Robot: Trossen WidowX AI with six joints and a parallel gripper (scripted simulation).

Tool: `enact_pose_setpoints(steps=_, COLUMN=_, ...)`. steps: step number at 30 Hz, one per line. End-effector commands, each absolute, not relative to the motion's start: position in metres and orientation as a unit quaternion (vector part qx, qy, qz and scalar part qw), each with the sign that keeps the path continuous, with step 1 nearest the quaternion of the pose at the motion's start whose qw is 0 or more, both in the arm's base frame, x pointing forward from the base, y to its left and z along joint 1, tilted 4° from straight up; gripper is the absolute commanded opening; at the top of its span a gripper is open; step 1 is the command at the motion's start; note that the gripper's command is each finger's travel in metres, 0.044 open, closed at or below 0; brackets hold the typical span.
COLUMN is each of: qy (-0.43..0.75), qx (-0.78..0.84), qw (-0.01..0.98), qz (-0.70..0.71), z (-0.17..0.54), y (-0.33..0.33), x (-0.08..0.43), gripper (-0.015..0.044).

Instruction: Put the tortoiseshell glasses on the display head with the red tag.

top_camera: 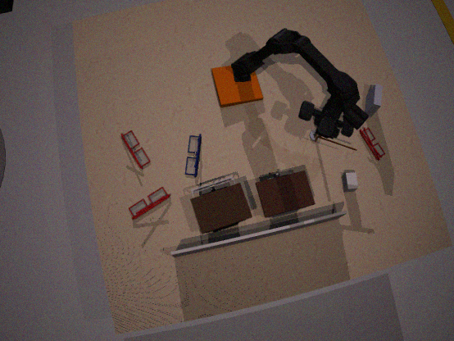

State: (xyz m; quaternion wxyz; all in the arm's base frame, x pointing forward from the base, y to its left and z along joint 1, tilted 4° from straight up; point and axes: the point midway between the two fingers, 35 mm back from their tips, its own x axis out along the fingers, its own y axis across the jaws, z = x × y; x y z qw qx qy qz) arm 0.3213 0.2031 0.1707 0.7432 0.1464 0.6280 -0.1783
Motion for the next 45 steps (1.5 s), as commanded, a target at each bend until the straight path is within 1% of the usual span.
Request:
enact_pose_setpoints(steps=1, qy=0.597, qx=0.184, qw=0.750, qz=-0.218, z=0.176, y=0.208, x=0.309, gripper=0.0000)
enact_pose_setpoints(steps=14, qy=0.500, qx=0.304, qw=0.754, qz=-0.298, z=0.192, y=0.219, x=0.273, gripper=0.0000)
enact_pose_setpoints(steps=25, qy=0.412, qx=0.420, qw=0.735, qz=-0.337, z=0.204, y=0.224, x=0.244, gripper=0.0000)
enact_pose_setpoints(steps=35, qy=0.333, qx=0.532, qw=0.696, qz=-0.349, z=0.215, y=0.225, x=0.219, gripper=0.0000)
enact_pose_setpoints(steps=45, qy=0.262, qx=0.644, qw=0.632, qz=-0.342, z=0.224, y=0.223, x=0.195, gripper=0.0000)
